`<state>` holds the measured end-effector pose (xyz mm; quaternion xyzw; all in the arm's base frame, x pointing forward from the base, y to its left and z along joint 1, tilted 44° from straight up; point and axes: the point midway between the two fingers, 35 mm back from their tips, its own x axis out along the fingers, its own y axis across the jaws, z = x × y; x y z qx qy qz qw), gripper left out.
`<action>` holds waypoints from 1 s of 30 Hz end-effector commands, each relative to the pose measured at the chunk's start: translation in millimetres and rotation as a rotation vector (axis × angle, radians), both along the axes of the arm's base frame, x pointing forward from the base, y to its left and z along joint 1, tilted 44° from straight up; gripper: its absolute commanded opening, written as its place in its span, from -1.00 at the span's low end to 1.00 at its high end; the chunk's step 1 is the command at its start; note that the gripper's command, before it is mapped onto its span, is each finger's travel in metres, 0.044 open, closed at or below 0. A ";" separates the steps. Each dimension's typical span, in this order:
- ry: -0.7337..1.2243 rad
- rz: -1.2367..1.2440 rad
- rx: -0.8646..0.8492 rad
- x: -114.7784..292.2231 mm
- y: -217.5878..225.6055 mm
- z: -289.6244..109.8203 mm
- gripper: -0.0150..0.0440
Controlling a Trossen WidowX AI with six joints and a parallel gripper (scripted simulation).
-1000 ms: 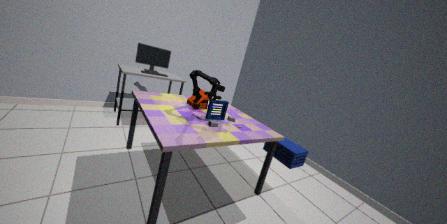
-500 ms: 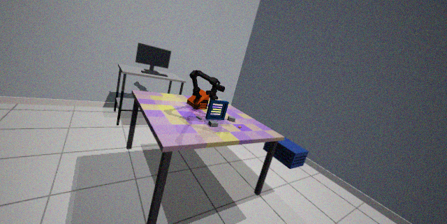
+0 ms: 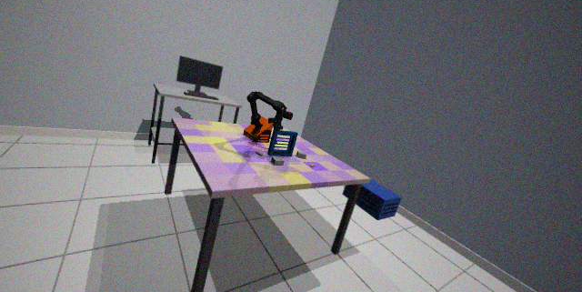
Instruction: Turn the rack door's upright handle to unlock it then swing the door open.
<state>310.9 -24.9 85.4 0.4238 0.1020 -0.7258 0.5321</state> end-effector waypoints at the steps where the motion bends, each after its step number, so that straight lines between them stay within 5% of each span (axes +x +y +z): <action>1: -0.026 -0.016 -0.002 2.1 -1.0 -0.1 -0.40; 30: -0.026 -0.016 -0.002 2.1 -1.0 -0.1 -0.32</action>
